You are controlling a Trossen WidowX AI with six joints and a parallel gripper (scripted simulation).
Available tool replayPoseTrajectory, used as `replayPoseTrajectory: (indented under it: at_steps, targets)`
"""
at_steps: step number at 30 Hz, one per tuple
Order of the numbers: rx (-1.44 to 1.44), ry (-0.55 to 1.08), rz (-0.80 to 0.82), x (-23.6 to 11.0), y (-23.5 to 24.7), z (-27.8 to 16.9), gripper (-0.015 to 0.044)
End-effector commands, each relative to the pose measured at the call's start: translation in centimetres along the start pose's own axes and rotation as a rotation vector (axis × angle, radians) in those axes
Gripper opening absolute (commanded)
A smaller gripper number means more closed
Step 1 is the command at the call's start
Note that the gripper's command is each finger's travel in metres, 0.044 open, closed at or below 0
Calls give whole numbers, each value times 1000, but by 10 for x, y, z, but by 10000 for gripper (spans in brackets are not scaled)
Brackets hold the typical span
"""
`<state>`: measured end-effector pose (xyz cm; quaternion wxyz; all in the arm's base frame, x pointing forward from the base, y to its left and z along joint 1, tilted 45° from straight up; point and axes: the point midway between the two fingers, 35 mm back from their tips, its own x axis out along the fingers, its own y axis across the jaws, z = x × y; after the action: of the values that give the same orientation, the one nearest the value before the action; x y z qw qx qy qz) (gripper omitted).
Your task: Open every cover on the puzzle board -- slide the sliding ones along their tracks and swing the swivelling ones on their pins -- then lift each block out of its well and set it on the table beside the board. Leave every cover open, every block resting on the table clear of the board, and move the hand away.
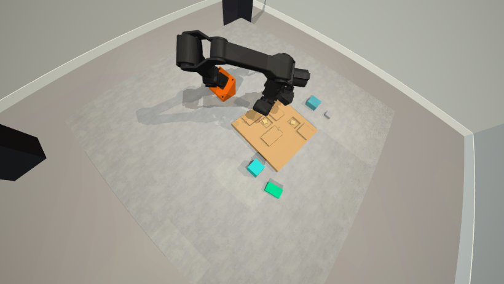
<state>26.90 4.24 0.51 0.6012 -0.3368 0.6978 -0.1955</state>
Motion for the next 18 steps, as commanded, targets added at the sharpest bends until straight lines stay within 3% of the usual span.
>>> replayPoseTrajectory:
  at_steps: [1,18]
  targets:
    - [795,-2,6,-6,1,-31,0]
    - [1619,0,6,-7,-2,-58,0]
